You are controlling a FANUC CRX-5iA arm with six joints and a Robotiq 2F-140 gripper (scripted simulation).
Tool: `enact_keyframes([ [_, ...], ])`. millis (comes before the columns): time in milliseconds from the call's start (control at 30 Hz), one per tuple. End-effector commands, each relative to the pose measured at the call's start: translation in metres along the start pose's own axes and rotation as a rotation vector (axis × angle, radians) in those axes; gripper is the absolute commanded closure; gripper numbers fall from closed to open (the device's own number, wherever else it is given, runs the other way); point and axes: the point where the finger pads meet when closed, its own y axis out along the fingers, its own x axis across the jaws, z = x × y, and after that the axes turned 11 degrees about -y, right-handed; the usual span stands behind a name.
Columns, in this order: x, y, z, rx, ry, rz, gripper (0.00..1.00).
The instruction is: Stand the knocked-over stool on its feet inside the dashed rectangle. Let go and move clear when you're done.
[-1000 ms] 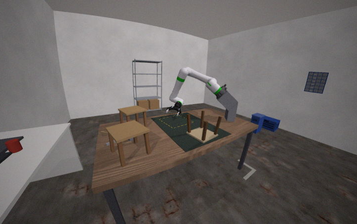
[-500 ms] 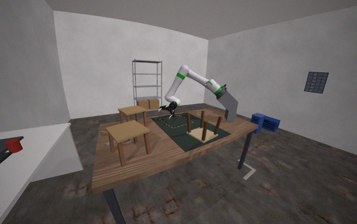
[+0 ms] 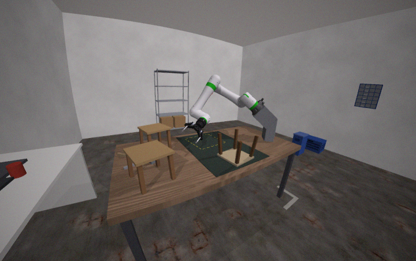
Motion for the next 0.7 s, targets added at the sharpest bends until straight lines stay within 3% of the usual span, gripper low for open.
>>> enact_keyframes([
  [0, 0.004, 0.054, 0.044, -0.006, -0.097, 0.025, 0.0],
  [233, 0.011, 0.103, 0.12, 0.013, -0.238, 0.053, 0.0],
  [300, 0.011, 0.103, 0.12, 0.013, -0.238, 0.053, 0.0],
  [433, 0.017, 0.131, 0.183, 0.03, -0.353, 0.072, 0.0],
  [667, 0.026, 0.156, 0.269, 0.053, -0.497, 0.092, 0.0],
])
